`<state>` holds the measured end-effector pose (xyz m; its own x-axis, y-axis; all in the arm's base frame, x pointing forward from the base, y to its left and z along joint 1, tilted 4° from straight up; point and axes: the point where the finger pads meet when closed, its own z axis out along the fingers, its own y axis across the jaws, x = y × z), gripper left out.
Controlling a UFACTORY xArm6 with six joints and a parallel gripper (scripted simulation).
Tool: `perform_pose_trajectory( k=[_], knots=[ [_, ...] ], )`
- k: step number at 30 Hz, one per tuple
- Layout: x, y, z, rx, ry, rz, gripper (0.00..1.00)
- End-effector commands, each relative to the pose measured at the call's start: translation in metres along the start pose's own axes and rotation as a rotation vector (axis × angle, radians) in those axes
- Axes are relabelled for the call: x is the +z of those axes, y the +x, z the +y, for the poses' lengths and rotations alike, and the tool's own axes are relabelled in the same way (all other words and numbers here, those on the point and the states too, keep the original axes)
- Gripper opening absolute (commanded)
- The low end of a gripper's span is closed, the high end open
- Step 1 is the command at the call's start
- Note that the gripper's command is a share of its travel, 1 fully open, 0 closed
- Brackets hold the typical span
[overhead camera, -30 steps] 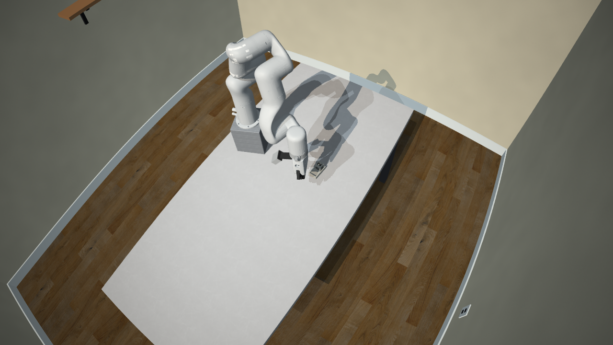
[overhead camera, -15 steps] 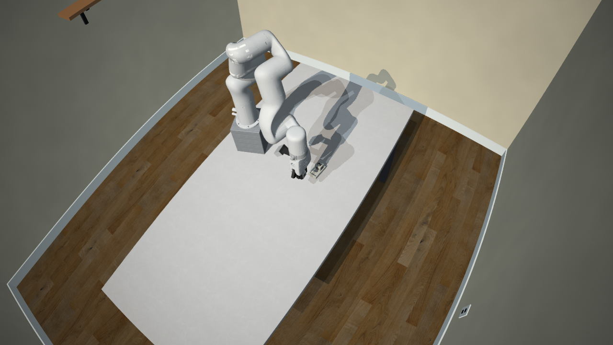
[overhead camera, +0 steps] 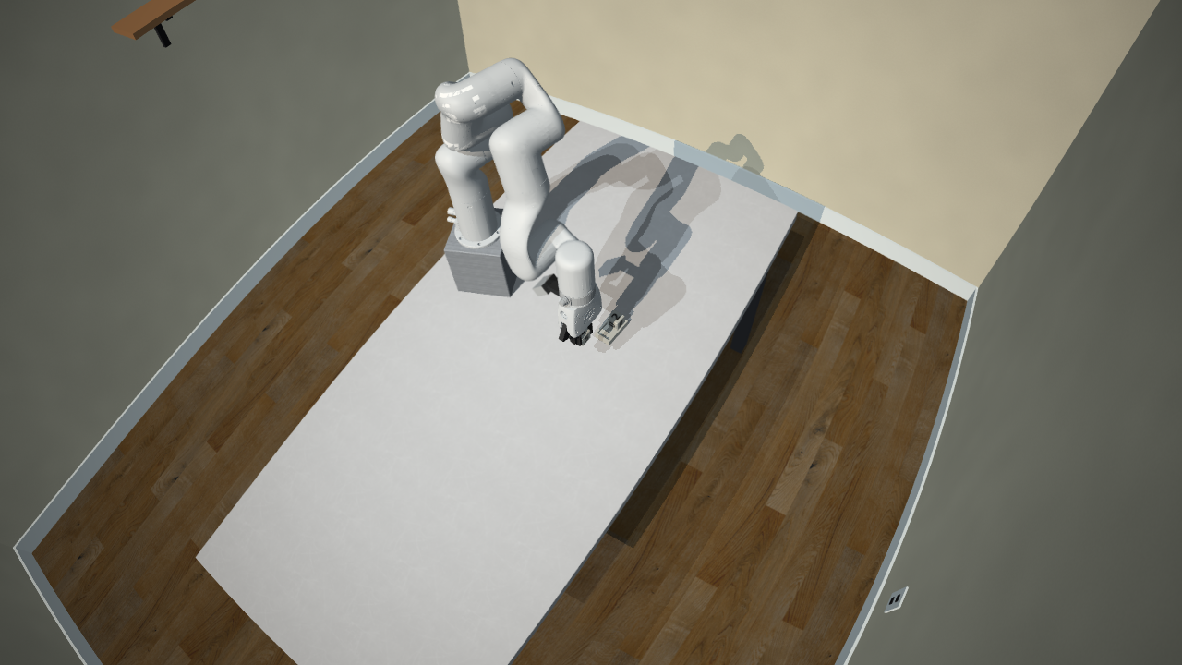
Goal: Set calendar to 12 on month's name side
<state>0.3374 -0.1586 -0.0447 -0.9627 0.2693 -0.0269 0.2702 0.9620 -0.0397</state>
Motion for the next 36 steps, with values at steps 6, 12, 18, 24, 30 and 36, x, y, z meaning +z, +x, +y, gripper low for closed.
perform_pose_trajectory(
  k=[6, 12, 18, 24, 30, 36],
  knots=[
    [-0.001, -0.001, 0.000, 0.003, 0.013, -0.002, 0.29],
    [0.006, -0.001, 0.000, 0.003, 0.015, -0.001, 0.29],
    [0.032, -0.001, 0.000, 0.003, 0.015, -0.001, 0.29],
    [0.048, -0.001, 0.000, 0.003, 0.015, -0.001, 0.29],
    [0.071, -0.001, 0.000, 0.003, 0.015, -0.001, 0.29],
    [0.088, -0.001, 0.000, 0.003, 0.015, -0.001, 0.29]
  ],
)
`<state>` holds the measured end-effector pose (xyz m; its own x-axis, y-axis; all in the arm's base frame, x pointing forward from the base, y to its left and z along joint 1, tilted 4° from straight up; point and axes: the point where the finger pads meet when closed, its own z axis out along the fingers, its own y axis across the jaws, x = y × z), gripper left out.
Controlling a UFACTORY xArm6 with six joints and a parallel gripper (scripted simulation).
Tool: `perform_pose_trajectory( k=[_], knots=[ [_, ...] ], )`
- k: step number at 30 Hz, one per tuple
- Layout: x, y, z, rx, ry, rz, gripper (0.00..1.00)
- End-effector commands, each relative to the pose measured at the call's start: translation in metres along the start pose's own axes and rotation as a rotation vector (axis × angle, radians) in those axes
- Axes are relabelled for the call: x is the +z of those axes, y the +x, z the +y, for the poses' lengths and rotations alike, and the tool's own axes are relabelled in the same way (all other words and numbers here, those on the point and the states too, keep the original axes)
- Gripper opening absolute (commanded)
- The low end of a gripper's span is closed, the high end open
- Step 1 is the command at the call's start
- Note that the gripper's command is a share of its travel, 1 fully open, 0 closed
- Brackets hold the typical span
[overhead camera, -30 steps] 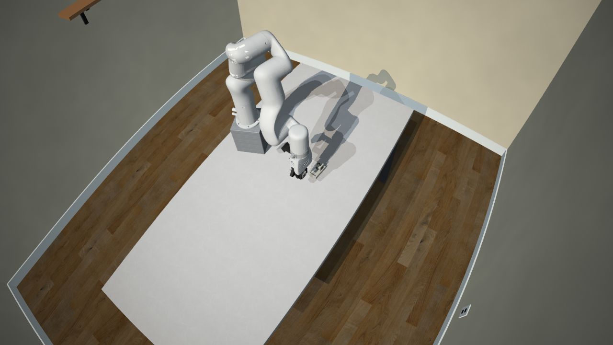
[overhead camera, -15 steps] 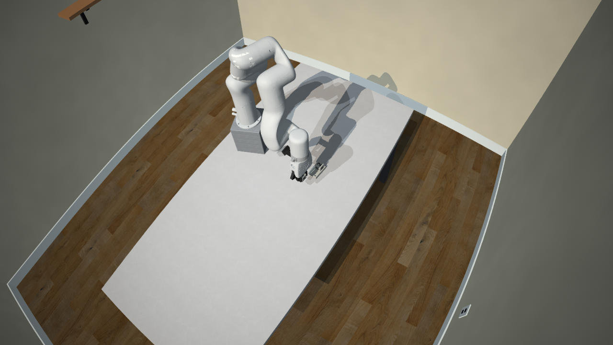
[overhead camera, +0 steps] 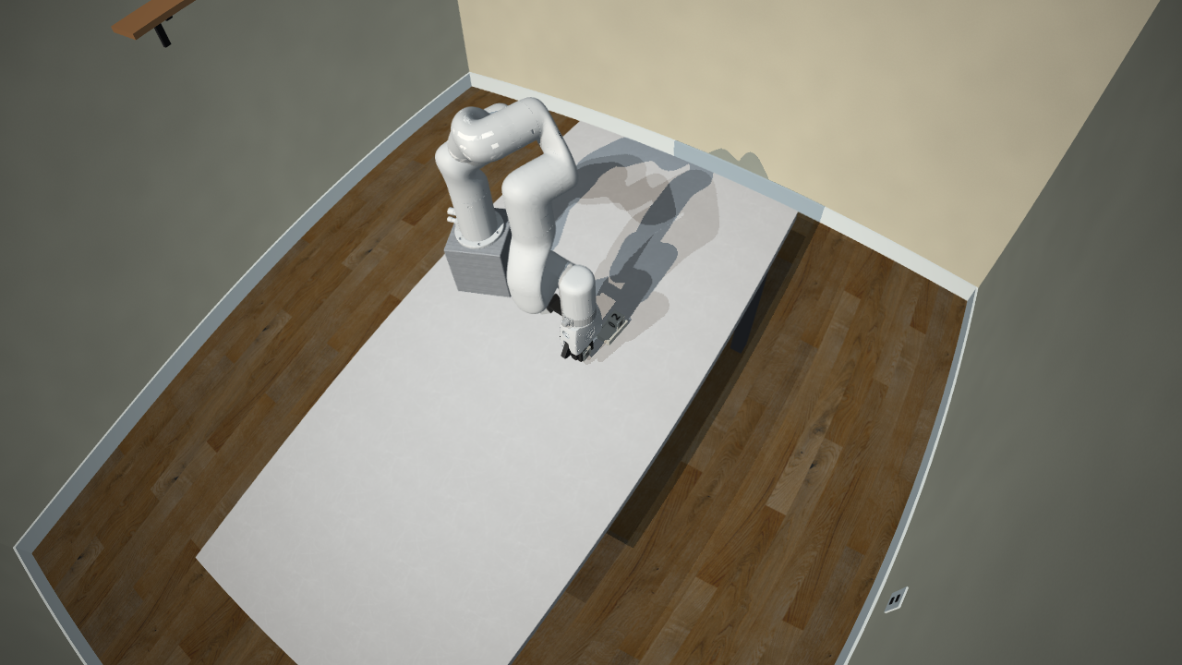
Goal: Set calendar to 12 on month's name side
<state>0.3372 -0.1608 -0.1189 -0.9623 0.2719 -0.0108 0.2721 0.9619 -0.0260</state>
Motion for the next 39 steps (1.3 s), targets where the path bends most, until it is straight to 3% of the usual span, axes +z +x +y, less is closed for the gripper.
perform_pose_trajectory(
  k=[1, 39],
  knots=[
    [0.0161, -0.0030, -0.0011, 0.001, 0.028, -0.018, 0.29],
    [0.0221, -0.0031, -0.0011, 0.001, 0.028, -0.018, 0.29]
  ],
)
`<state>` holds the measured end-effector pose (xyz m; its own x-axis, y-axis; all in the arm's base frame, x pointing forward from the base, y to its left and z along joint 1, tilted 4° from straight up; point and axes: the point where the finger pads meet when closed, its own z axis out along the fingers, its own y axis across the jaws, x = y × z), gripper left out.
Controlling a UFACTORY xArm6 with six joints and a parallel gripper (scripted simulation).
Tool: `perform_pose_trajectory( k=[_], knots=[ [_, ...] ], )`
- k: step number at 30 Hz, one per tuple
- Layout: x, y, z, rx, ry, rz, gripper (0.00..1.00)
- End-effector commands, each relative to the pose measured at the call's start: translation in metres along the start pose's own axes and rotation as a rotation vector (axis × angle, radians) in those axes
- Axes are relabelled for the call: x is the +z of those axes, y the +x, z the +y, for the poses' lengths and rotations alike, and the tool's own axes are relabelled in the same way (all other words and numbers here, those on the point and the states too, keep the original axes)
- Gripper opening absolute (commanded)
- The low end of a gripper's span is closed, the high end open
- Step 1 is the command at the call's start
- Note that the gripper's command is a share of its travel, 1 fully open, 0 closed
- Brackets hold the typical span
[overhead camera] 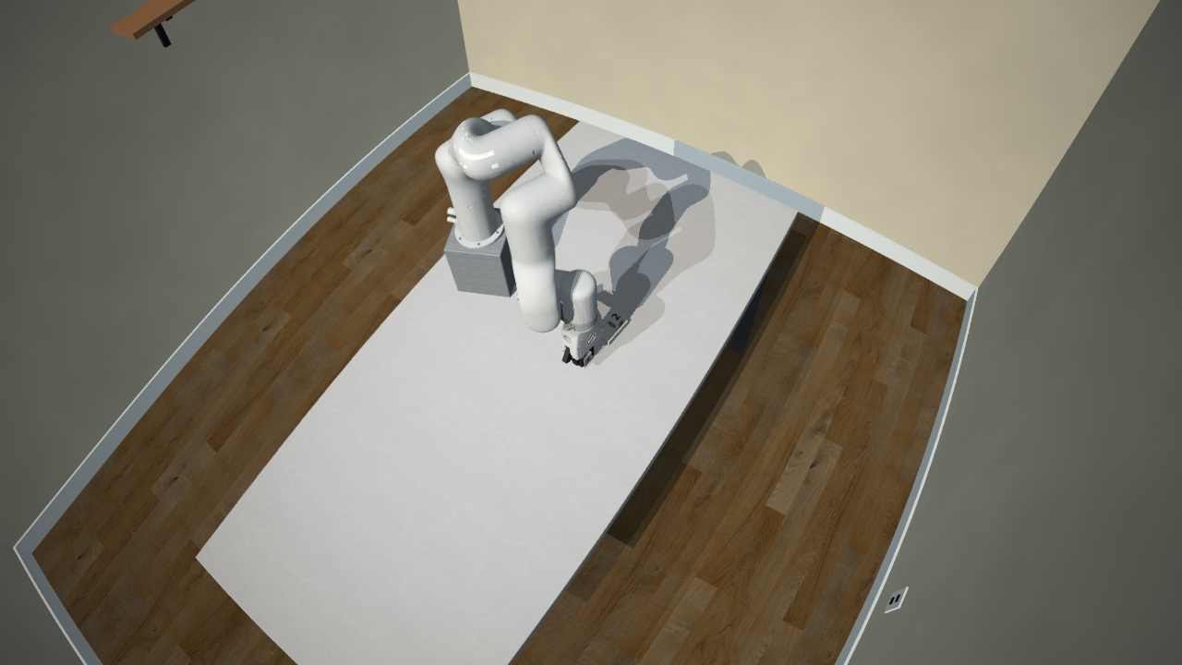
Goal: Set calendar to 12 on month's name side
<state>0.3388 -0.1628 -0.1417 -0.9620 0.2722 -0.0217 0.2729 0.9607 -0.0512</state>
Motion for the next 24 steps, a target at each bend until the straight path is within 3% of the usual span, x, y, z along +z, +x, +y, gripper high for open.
perform_pose_trajectory(
  k=[1, 24],
  knots=[
    [-0.0007, -0.0012, -0.0002, 0.000, 0.003, -0.007, 0.29],
    [-0.0007, -0.0038, -0.0005, 0.000, 0.003, -0.007, 0.29]
  ],
)
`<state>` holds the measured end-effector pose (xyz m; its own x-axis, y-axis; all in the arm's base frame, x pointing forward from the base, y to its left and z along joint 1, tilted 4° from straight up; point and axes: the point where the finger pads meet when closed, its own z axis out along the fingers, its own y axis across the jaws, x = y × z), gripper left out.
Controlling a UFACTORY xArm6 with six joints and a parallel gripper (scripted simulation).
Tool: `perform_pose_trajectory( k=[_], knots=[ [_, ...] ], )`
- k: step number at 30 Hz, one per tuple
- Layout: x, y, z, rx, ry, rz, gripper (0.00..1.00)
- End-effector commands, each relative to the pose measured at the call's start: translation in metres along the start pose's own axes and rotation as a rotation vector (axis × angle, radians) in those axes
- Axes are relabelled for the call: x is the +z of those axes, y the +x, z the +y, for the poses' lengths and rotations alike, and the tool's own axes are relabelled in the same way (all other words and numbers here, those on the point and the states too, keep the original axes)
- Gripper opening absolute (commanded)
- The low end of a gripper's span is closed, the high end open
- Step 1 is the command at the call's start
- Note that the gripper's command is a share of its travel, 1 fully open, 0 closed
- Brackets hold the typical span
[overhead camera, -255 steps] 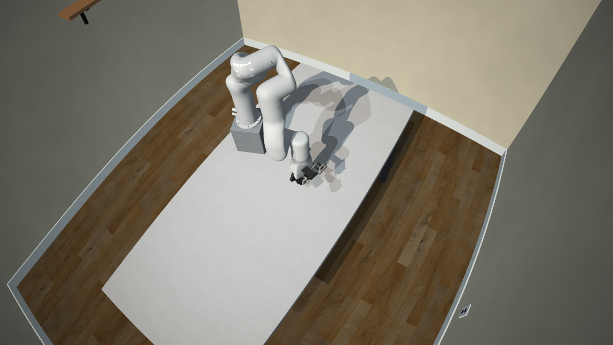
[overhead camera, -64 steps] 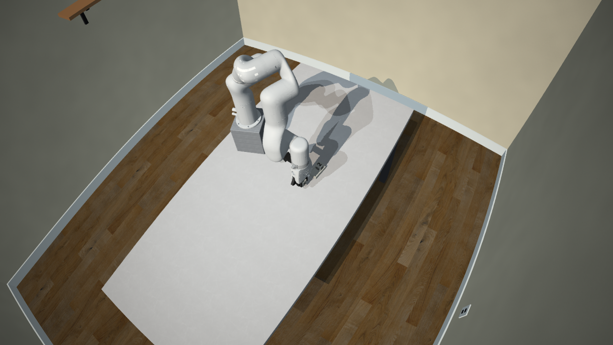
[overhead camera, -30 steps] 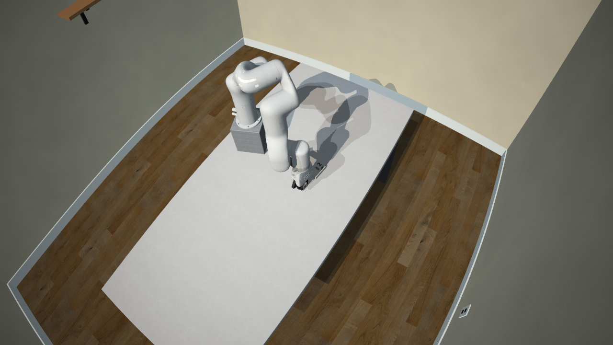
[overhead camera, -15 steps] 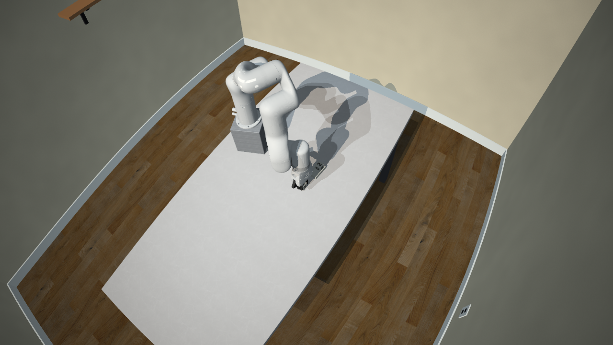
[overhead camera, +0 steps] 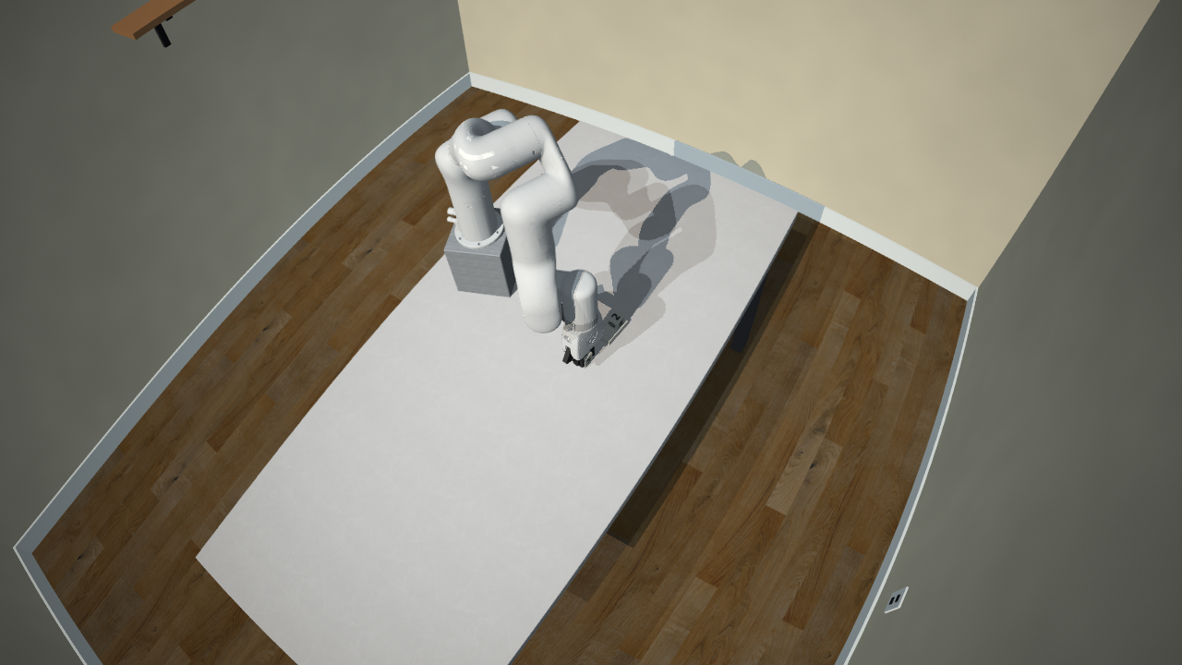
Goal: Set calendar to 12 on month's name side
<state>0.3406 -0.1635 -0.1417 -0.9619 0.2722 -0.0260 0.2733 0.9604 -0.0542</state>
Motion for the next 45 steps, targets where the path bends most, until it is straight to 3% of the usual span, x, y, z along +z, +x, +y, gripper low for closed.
perform_pose_trajectory(
  k=[1, 45],
  knots=[
    [-0.0008, -0.0019, -0.0004, 0.000, 0.000, -0.002, 0.29],
    [0.0032, -0.0019, -0.0004, 0.000, 0.000, -0.002, 0.29]
  ],
)
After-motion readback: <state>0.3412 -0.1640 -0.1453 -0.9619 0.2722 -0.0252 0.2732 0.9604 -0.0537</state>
